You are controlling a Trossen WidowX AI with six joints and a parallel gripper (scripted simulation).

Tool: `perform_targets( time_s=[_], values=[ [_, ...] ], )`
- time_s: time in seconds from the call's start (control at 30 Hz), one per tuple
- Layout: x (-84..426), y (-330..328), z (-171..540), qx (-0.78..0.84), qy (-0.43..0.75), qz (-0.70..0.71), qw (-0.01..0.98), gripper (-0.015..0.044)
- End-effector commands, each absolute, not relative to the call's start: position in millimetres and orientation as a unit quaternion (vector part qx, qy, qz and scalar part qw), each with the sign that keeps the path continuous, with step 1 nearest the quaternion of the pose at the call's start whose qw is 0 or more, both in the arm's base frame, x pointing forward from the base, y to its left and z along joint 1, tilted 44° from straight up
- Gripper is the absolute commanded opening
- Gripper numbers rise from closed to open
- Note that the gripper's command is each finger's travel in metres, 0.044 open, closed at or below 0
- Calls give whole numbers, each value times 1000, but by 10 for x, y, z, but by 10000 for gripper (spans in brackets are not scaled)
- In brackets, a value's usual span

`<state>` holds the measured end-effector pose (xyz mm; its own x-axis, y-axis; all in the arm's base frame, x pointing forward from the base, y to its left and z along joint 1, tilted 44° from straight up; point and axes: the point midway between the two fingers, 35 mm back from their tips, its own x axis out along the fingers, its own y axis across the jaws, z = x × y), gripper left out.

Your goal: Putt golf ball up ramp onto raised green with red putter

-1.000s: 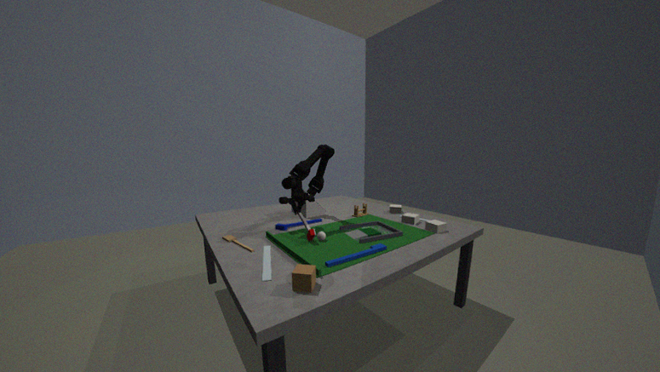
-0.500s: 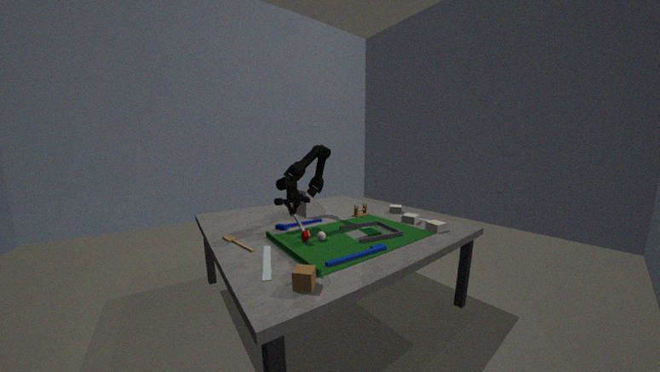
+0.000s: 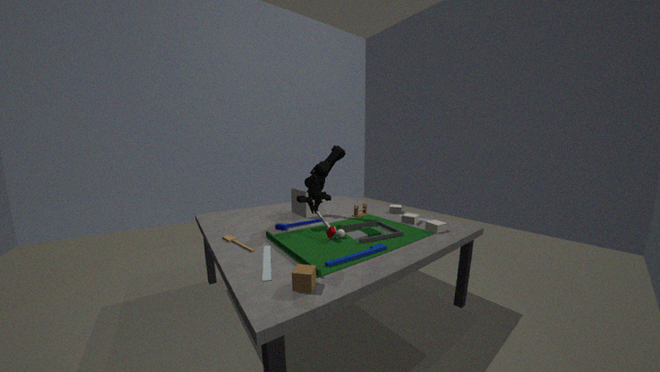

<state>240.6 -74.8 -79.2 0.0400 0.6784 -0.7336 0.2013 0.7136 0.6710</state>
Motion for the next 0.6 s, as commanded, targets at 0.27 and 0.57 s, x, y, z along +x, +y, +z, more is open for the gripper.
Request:
perform_targets(
  time_s=[0.27, 0.57],
  values=[
    [2382, -828, -521, 341, 667, 180, 638, 0],
    [2366, -989, -344, 343, 667, 178, 637, 0]
  ],
)
